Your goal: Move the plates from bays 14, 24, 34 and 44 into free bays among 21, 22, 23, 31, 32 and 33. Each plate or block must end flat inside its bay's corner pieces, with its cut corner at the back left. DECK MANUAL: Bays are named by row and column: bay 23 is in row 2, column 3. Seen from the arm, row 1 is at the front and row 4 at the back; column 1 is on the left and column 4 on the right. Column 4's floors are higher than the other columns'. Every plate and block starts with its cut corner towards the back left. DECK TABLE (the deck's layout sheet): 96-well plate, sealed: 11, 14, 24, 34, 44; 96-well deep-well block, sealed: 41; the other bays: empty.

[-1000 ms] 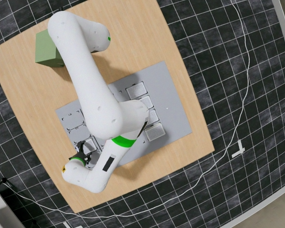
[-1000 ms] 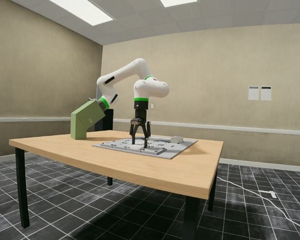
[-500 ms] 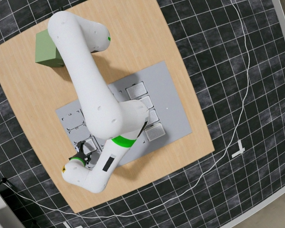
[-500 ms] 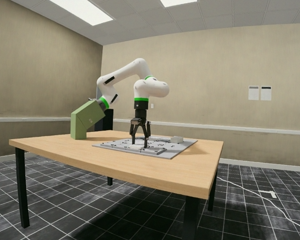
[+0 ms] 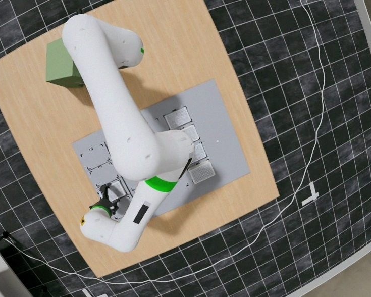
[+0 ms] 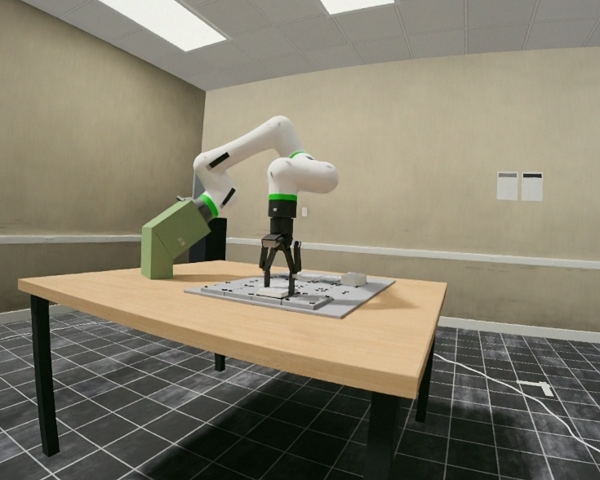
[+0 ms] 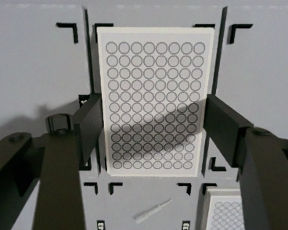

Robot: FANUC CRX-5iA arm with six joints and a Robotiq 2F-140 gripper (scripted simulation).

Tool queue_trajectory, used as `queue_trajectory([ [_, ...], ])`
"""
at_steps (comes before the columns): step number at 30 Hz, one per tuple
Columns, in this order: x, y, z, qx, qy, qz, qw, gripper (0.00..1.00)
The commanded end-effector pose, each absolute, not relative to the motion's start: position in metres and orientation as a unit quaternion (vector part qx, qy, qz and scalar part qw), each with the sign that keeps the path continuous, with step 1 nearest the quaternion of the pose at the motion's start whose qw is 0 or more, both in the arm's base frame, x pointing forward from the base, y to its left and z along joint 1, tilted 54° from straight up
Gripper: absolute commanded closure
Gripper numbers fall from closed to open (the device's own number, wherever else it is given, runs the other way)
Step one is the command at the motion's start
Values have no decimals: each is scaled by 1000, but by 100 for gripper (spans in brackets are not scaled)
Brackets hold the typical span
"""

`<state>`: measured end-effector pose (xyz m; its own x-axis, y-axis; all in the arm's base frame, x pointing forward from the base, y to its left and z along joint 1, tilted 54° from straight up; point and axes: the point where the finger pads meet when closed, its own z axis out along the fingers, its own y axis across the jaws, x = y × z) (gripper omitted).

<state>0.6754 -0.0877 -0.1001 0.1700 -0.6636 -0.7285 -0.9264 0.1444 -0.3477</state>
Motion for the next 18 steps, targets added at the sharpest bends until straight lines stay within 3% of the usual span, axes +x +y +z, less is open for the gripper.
queue_trajectory([
  [1,675,-90,-99,-636,626,153,425,90],
  [18,674,-93,-97,-636,626,153,425,90],
])
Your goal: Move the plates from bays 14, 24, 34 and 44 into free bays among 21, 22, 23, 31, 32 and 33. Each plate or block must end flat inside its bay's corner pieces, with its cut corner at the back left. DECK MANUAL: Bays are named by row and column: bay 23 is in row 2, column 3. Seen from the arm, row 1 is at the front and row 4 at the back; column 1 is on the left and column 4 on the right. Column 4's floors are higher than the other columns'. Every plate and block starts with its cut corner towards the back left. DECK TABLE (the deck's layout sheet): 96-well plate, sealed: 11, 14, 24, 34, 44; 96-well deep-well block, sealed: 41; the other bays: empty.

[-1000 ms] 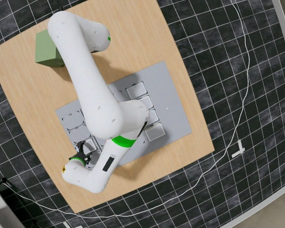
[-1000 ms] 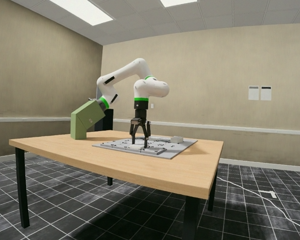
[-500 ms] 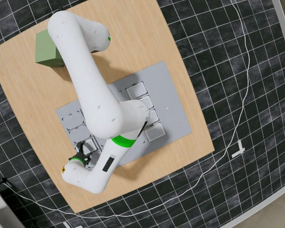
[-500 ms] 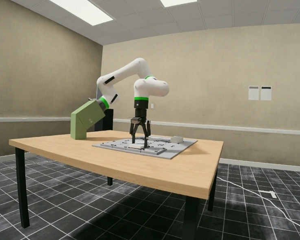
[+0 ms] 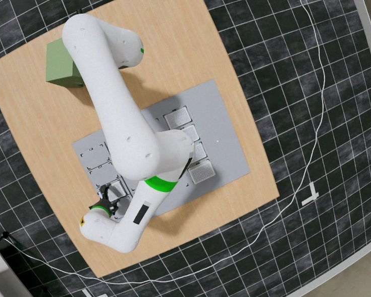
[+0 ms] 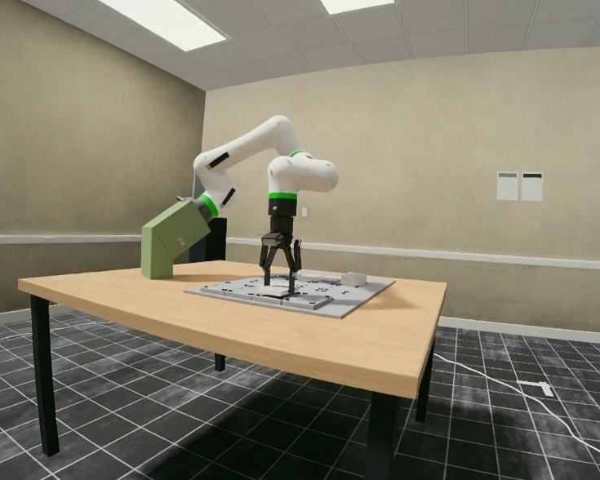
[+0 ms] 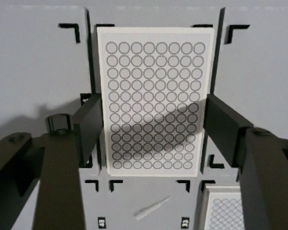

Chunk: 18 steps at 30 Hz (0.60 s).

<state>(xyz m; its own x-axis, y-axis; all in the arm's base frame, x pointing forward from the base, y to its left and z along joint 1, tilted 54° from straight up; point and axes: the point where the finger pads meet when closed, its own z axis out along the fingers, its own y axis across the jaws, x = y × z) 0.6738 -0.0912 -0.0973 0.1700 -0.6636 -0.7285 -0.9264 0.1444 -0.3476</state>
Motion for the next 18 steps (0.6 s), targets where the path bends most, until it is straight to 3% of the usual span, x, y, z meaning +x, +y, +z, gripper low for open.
queue_trajectory([
  [1,674,-93,-97,-636,626,153,425,90],
  [18,668,-106,-86,-636,626,153,425,90],
])
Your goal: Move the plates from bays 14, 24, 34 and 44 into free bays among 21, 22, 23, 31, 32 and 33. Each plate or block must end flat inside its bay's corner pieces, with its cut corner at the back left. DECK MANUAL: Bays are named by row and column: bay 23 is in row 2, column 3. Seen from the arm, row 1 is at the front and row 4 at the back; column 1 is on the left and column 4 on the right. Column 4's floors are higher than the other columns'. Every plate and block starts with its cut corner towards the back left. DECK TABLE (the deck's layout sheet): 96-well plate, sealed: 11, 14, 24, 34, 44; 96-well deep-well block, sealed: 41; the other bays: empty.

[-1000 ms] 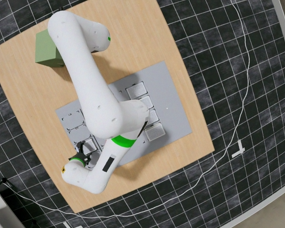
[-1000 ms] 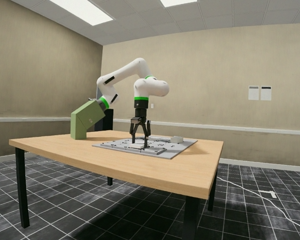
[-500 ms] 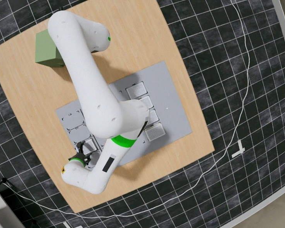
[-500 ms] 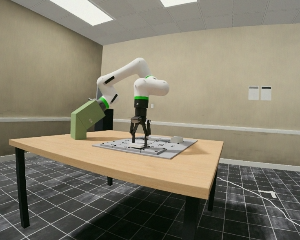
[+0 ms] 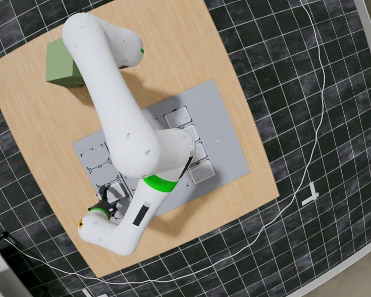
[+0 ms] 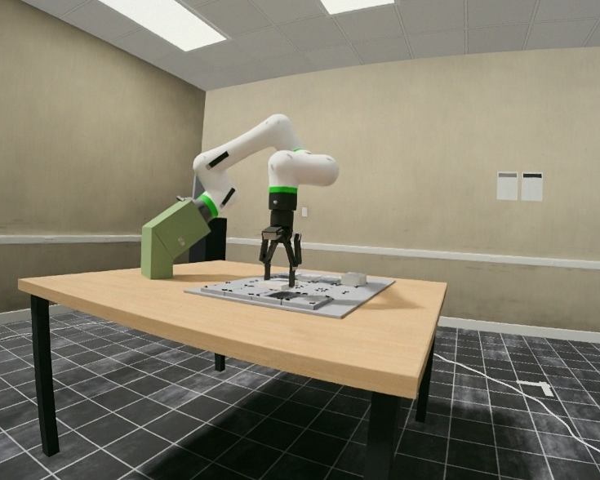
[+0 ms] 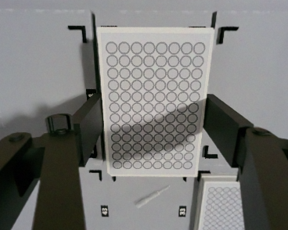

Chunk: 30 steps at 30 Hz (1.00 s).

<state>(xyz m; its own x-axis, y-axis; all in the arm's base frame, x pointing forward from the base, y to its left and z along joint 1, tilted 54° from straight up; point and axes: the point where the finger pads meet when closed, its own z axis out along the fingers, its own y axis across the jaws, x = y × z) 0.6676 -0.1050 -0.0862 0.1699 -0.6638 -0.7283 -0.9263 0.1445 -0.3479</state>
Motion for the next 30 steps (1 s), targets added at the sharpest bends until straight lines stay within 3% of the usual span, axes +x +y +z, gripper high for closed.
queue_trajectory([
  [1,667,-107,-85,-636,626,153,425,90],
  [30,656,-112,-57,-636,626,153,425,90],
])
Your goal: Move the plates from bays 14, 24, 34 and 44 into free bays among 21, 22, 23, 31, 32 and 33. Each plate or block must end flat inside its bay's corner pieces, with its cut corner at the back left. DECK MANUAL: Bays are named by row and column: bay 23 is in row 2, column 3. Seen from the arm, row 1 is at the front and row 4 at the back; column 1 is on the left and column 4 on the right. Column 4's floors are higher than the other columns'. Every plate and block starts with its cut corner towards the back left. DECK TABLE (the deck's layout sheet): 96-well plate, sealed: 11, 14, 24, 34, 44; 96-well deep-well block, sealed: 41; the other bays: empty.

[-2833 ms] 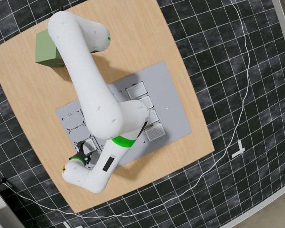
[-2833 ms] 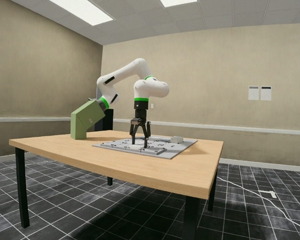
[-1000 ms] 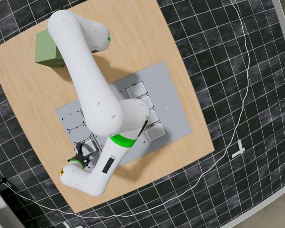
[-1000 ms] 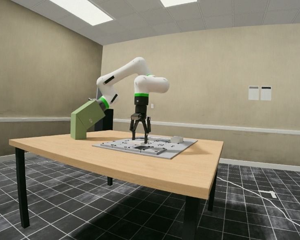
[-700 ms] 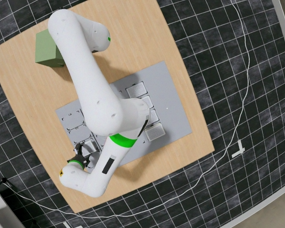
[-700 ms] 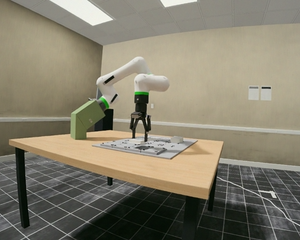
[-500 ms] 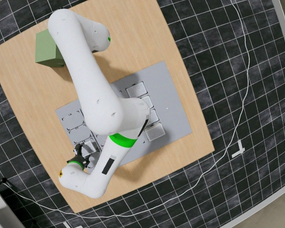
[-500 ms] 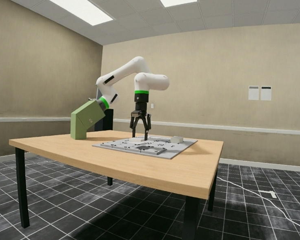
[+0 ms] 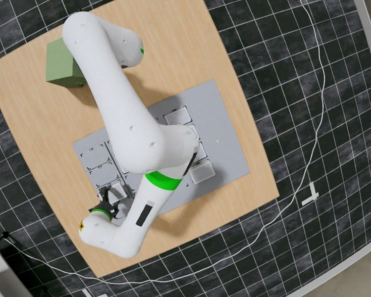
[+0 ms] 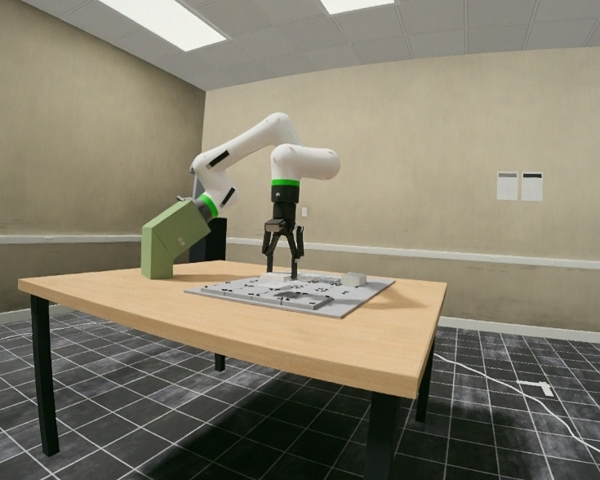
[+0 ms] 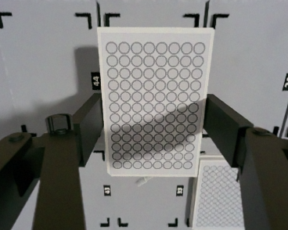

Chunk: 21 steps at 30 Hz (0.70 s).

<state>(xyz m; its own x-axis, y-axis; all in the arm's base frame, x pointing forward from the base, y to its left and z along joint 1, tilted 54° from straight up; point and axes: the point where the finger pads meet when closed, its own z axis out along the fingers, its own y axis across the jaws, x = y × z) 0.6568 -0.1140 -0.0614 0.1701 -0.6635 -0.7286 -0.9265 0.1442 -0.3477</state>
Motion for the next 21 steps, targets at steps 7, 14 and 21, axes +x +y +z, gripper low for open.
queue_trajectory([
  [7,654,-103,-48,-636,626,153,425,90],
  [14,651,-91,-34,-636,626,153,425,90],
  [21,648,-82,-24,-636,626,153,425,90],
])
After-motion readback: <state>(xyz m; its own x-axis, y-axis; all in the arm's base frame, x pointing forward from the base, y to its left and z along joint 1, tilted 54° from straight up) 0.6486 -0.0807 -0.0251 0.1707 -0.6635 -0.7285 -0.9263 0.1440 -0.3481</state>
